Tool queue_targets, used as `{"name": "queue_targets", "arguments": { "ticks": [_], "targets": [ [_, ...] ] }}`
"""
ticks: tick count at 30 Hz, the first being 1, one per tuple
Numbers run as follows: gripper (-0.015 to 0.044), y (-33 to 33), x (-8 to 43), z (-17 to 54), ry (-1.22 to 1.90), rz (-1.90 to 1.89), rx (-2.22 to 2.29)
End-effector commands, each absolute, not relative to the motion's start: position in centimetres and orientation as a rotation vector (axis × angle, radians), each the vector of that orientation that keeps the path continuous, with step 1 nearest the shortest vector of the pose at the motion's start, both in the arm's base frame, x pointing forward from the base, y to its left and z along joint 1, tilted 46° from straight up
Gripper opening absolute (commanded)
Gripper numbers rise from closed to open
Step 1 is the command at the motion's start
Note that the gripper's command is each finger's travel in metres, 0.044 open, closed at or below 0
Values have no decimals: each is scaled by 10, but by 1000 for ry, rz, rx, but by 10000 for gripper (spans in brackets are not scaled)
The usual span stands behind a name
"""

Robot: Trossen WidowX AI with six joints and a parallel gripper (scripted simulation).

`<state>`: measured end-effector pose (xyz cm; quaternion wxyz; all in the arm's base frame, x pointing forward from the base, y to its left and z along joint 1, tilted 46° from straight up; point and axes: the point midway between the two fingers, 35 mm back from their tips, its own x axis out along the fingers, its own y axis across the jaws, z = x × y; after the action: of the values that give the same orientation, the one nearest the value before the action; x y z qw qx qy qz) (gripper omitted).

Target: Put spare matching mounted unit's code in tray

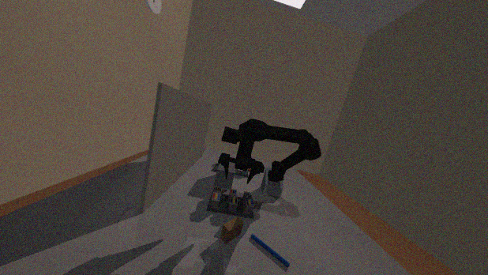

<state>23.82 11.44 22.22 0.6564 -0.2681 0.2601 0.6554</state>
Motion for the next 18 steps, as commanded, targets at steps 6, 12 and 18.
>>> {"name": "queue_targets", "arguments": {
  "ticks": [6,12,18],
  "targets": [
    [300,141,234,197,571,1501,-622],
    [300,146,231,194,570,1501,-621],
    [300,149,232,191,570,1501,-622]
  ]
}}
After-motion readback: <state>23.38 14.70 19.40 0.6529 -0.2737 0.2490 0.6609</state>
